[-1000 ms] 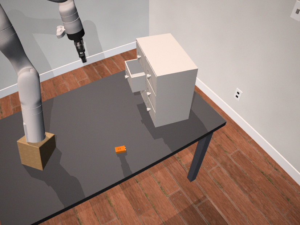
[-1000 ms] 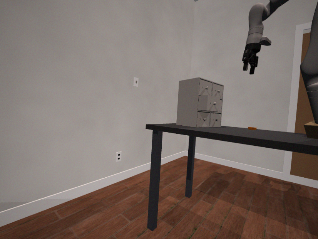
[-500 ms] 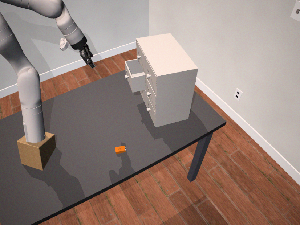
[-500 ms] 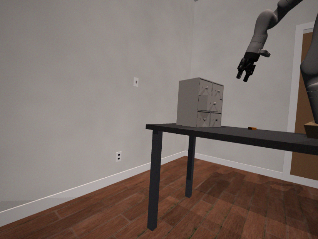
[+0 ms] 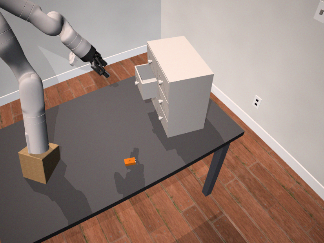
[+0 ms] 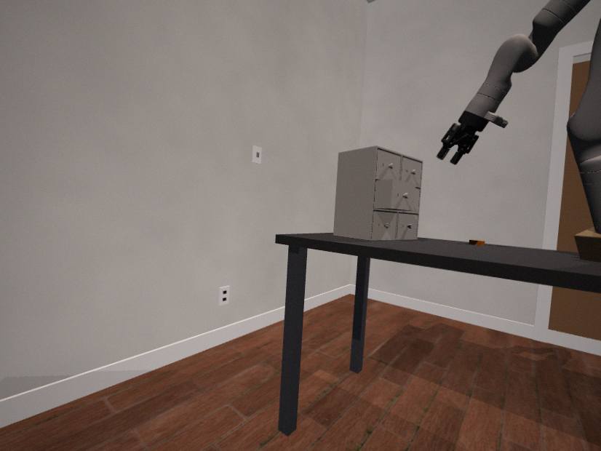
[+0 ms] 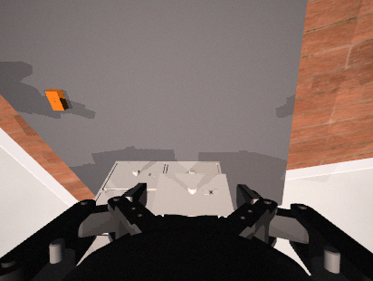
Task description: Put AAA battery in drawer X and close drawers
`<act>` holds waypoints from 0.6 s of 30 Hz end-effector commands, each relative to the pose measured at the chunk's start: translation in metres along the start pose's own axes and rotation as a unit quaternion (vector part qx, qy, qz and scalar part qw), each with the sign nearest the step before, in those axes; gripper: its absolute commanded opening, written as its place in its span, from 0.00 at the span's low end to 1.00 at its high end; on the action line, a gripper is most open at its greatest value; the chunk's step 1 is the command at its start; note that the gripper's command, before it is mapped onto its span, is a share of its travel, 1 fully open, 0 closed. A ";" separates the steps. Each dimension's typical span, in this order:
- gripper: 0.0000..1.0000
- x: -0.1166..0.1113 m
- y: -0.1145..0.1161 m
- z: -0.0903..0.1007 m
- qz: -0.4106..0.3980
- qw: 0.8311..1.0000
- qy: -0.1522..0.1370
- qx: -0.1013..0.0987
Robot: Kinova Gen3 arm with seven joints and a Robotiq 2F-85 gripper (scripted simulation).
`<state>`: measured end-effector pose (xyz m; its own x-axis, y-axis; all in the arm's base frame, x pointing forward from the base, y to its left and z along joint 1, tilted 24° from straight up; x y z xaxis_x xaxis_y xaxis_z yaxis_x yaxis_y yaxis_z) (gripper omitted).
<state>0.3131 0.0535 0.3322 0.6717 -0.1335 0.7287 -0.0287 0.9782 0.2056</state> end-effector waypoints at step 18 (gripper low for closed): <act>1.00 -0.007 0.002 -0.016 0.003 1.000 -0.021 -0.003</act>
<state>0.3198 0.0578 0.3175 0.6381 -0.1366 0.7577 -0.0249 0.9800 0.1976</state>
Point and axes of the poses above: the point where the finger pads meet when closed, its own z axis back along the fingers, its own y axis across the jaws, x = y × z, the point moved 2 cm from there along z, back along the fingers, and after that the axes turned 12 degrees about z, right-handed, at the moved point
